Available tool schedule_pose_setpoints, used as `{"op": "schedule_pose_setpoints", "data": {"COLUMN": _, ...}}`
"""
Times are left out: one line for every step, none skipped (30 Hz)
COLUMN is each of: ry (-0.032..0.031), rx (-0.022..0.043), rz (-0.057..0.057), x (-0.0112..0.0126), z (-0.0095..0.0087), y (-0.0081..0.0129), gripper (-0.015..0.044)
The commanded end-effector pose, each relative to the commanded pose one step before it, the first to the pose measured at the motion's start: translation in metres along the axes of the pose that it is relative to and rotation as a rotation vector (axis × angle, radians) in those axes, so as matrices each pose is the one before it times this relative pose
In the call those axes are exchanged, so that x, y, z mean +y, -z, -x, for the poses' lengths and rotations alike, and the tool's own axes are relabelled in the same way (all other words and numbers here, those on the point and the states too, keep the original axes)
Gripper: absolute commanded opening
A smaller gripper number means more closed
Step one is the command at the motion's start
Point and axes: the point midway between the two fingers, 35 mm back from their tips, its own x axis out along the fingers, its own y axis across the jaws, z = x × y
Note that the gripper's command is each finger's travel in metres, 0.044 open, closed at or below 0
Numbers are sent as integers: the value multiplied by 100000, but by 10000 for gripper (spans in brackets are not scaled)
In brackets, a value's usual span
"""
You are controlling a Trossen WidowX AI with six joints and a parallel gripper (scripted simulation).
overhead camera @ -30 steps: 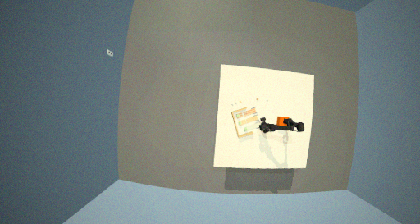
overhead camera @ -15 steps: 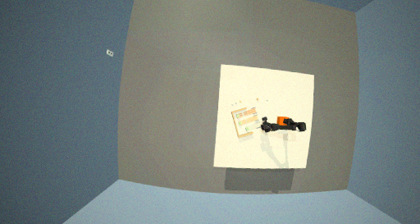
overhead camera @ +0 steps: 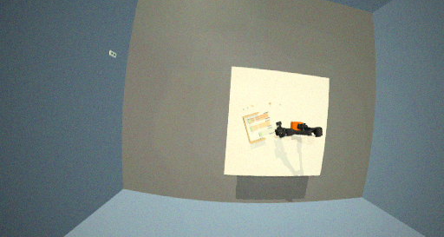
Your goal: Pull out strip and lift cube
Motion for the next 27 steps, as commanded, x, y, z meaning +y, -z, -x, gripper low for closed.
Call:
{"op": "schedule_pose_setpoints", "data": {"ry": -617, "rx": 3130, "rz": 379, "x": 144, "z": -405, "y": 1695, "gripper": 0}}
{"op": "schedule_pose_setpoints", "data": {"ry": 0, "rx": 11, "rz": 0, "x": 1, "z": -1, "y": 141, "gripper": 0}}
{"op": "schedule_pose_setpoints", "data": {"ry": 0, "rx": 9, "rz": 0, "x": 1, "z": -2, "y": 124, "gripper": 0}}
{"op": "schedule_pose_setpoints", "data": {"ry": 0, "rx": 10, "rz": 0, "x": 1, "z": -1, "y": 131, "gripper": 0}}
{"op": "schedule_pose_setpoints", "data": {"ry": 0, "rx": 10, "rz": 0, "x": 1, "z": -2, "y": 123, "gripper": 0}}
{"op": "schedule_pose_setpoints", "data": {"ry": 0, "rx": 10, "rz": 0, "x": 1, "z": -1, "y": 134, "gripper": 0}}
{"op": "schedule_pose_setpoints", "data": {"ry": 0, "rx": 9, "rz": 0, "x": 1, "z": -1, "y": 122, "gripper": 0}}
{"op": "schedule_pose_setpoints", "data": {"ry": 0, "rx": 10, "rz": 0, "x": 1, "z": -1, "y": 131, "gripper": 0}}
{"op": "schedule_pose_setpoints", "data": {"ry": 0, "rx": 9, "rz": 0, "x": 1, "z": -1, "y": 123, "gripper": 0}}
{"op": "schedule_pose_setpoints", "data": {"ry": 0, "rx": 10, "rz": 0, "x": 1, "z": -1, "y": 131, "gripper": 0}}
{"op": "schedule_pose_setpoints", "data": {"ry": 0, "rx": 9, "rz": 0, "x": 1, "z": -1, "y": 120, "gripper": 0}}
{"op": "schedule_pose_setpoints", "data": {"ry": 0, "rx": 10, "rz": 0, "x": 1, "z": -1, "y": 129, "gripper": 0}}
{"op": "schedule_pose_setpoints", "data": {"ry": 0, "rx": 9, "rz": 0, "x": 1, "z": -1, "y": 121, "gripper": 0}}
{"op": "schedule_pose_setpoints", "data": {"ry": 0, "rx": 10, "rz": 0, "x": 1, "z": -1, "y": 129, "gripper": 0}}
{"op": "schedule_pose_setpoints", "data": {"ry": 0, "rx": 9, "rz": 0, "x": 1, "z": -1, "y": 119, "gripper": 0}}
{"op": "schedule_pose_setpoints", "data": {"ry": 0, "rx": 10, "rz": 0, "x": 1, "z": -1, "y": 128, "gripper": 0}}
{"op": "schedule_pose_setpoints", "data": {"ry": 0, "rx": 9, "rz": 0, "x": 1, "z": -1, "y": 120, "gripper": 0}}
{"op": "schedule_pose_setpoints", "data": {"ry": 0, "rx": 10, "rz": 0, "x": 1, "z": -1, "y": 128, "gripper": 0}}
{"op": "schedule_pose_setpoints", "data": {"ry": 0, "rx": 9, "rz": 0, "x": 1, "z": -1, "y": 118, "gripper": 0}}
{"op": "schedule_pose_setpoints", "data": {"ry": 0, "rx": 10, "rz": 0, "x": 1, "z": -1, "y": 126, "gripper": 0}}
{"op": "schedule_pose_setpoints", "data": {"ry": 0, "rx": 9, "rz": 0, "x": 1, "z": -1, "y": 118, "gripper": 0}}
{"op": "schedule_pose_setpoints", "data": {"ry": 0, "rx": 10, "rz": 0, "x": 1, "z": -1, "y": 126, "gripper": 0}}
{"op": "schedule_pose_setpoints", "data": {"ry": 0, "rx": 9, "rz": 0, "x": 1, "z": -1, "y": 117, "gripper": 0}}
{"op": "schedule_pose_setpoints", "data": {"ry": 0, "rx": 10, "rz": 0, "x": 1, "z": -1, "y": 124, "gripper": 0}}
{"op": "schedule_pose_setpoints", "data": {"ry": 0, "rx": 9, "rz": 0, "x": 1, "z": -1, "y": 117, "gripper": 0}}
{"op": "schedule_pose_setpoints", "data": {"ry": 0, "rx": 10, "rz": 0, "x": 1, "z": -1, "y": 125, "gripper": 0}}
{"op": "schedule_pose_setpoints", "data": {"ry": 0, "rx": 9, "rz": 0, "x": 1, "z": -1, "y": 116, "gripper": 0}}
